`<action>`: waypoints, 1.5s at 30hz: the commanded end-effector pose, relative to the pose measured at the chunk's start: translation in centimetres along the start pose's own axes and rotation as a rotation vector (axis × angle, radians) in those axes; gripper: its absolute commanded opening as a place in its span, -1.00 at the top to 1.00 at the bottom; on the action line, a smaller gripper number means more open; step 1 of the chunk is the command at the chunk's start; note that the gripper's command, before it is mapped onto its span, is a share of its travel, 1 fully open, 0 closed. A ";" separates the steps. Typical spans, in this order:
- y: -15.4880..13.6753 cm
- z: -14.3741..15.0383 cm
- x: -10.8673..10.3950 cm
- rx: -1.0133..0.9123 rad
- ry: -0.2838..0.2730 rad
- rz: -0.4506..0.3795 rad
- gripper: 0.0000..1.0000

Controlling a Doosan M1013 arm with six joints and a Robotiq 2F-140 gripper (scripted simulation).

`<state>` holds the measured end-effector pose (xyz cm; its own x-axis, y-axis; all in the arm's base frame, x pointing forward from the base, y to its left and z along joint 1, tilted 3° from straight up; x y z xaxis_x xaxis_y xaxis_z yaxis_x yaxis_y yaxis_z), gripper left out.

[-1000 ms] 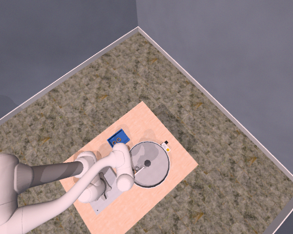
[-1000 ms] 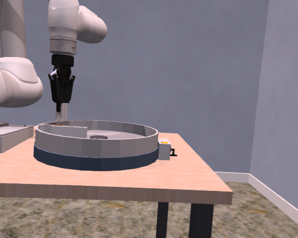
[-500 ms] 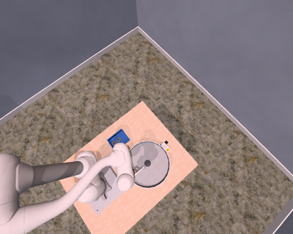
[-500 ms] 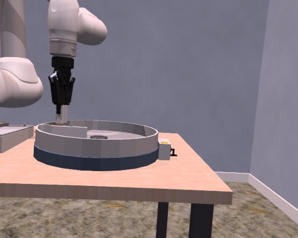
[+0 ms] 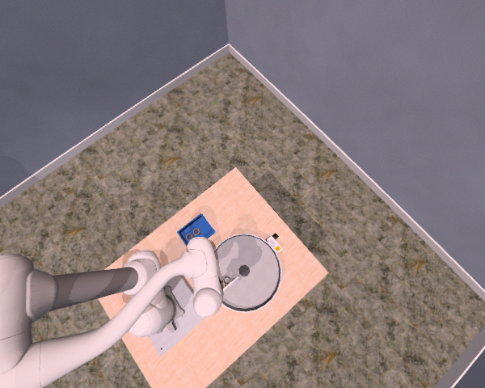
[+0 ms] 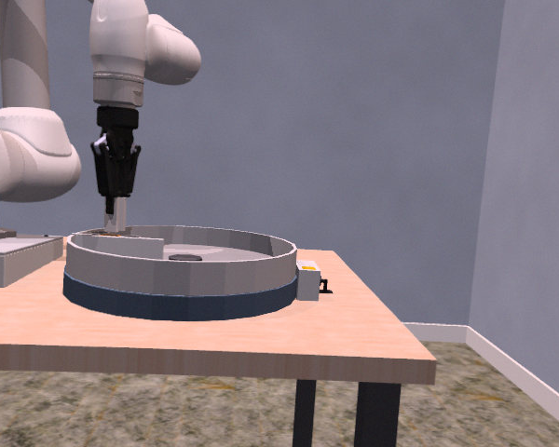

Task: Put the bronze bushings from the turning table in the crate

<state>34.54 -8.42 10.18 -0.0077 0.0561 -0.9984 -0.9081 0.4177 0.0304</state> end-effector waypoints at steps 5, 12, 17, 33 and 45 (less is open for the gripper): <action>0.0 0.0 0.0 0.000 0.000 0.000 0.81; 0.0 0.0 0.2 0.000 0.000 0.000 0.81; 0.0 0.0 0.4 0.000 0.000 0.000 0.81; 0.0 0.0 0.4 0.000 0.000 0.000 0.81; 0.0 0.0 0.4 0.000 0.000 0.000 0.81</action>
<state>34.54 -8.40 9.76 -0.0077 0.0561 -0.9984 -0.9081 0.4177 0.0305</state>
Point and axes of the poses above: the point where the finger pads meet when closed, its own x axis out along the fingers, its own z axis across the jaws, y = z × x, the point moved 3 cm from there along -x, back along the fingers, and after that the axes turned 5 degrees about x, right-handed, at the moved point
